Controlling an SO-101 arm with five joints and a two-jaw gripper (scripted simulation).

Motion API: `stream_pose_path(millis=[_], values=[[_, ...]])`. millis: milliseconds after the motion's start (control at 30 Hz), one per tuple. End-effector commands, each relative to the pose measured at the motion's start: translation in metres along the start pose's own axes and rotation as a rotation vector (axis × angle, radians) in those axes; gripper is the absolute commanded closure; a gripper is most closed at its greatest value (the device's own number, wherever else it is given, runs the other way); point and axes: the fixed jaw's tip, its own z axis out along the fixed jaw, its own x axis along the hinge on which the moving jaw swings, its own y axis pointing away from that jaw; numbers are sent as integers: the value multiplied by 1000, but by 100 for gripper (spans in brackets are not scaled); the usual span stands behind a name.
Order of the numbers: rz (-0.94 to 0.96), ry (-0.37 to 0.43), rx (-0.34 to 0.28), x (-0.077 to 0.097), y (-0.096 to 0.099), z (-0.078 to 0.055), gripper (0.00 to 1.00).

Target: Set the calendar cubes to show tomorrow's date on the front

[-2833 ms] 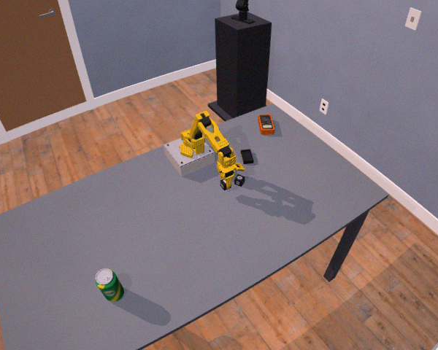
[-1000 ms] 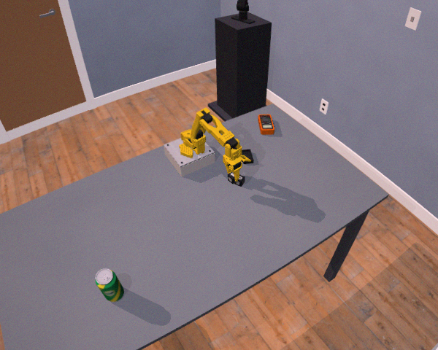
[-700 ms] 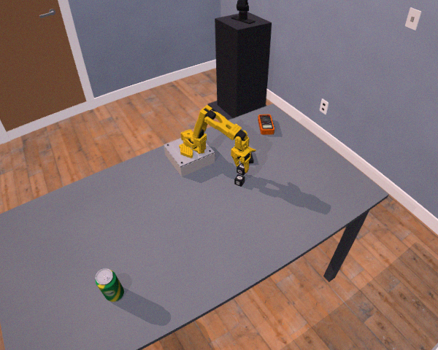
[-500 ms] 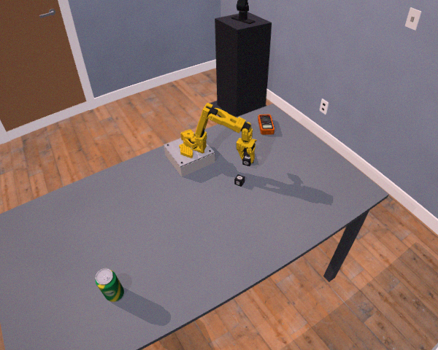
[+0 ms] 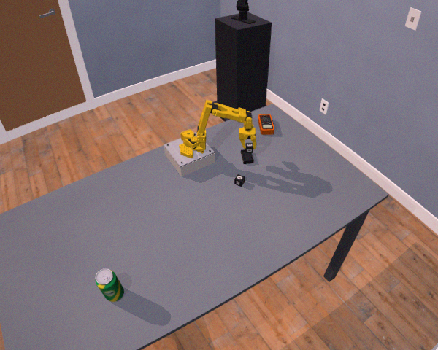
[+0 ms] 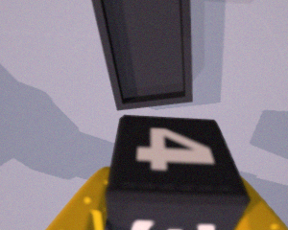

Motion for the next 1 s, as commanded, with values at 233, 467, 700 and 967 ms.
stream_pose_path(millis=[233,467,700,967], values=[[-27,-3,14,-7,-1,-3,100],[-59,-4,13,-13,0,-3,100],[-105,-5,13,-23,2,-3,100],[-171,-7,13,-37,5,-3,100]])
